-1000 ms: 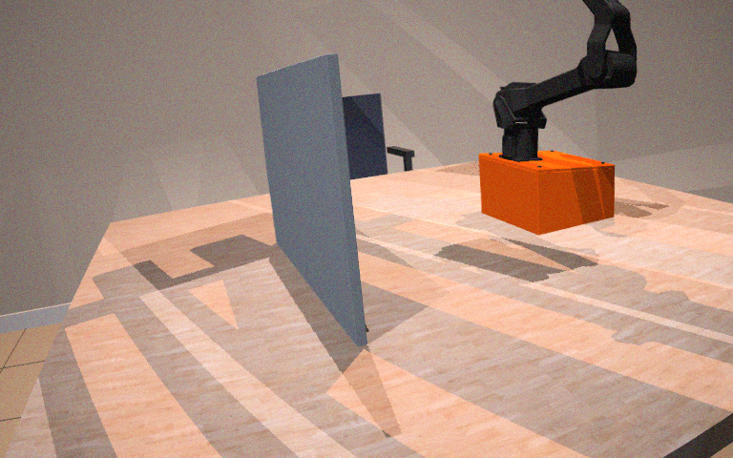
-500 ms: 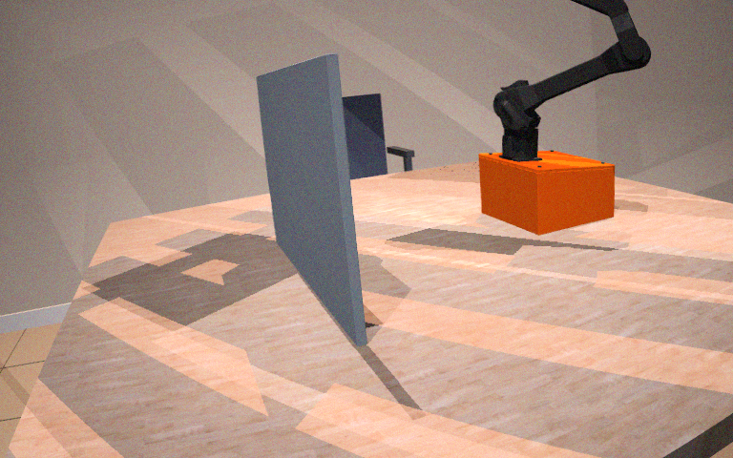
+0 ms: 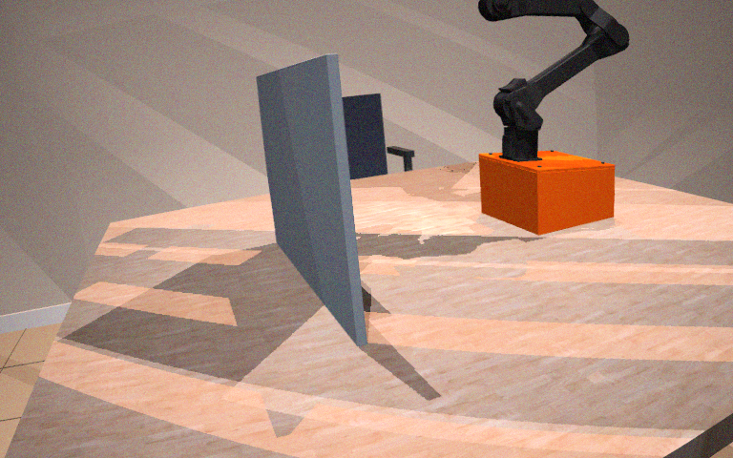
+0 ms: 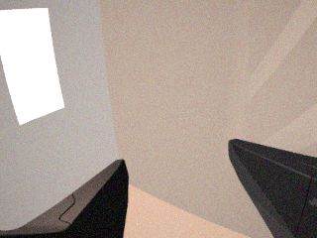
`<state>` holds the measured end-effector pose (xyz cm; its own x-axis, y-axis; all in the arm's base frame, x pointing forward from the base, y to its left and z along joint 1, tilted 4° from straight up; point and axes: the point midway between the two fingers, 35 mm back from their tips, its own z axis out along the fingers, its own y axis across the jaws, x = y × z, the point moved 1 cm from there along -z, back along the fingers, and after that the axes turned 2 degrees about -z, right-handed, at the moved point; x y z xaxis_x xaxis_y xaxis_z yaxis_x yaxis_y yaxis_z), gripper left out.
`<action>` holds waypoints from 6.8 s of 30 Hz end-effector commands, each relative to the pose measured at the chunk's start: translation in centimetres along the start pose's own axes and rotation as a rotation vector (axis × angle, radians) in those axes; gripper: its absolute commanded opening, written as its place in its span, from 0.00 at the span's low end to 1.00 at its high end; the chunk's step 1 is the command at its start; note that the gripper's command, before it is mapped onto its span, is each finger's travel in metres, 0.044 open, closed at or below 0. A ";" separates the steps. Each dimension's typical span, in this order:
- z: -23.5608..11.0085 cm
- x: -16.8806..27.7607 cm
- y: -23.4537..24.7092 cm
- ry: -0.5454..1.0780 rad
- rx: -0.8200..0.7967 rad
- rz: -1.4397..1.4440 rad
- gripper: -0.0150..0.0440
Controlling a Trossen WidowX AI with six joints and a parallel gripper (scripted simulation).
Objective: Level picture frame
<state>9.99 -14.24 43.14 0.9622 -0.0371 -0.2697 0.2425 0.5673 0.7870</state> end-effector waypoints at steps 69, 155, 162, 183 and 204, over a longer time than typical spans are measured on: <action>-33.2 18.4 -6.9 1.420 0.434 0.750 0.69; -34.3 26.4 -9.1 1.418 0.454 0.759 0.69; -33.2 32.8 -8.1 1.418 0.423 0.757 0.69; -33.2 33.0 -8.1 1.418 0.421 0.756 0.69; -32.7 36.0 -7.4 1.417 0.419 0.758 0.69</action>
<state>38.11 7.13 9.35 0.0599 0.9868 0.1507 0.0450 -0.1535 0.9871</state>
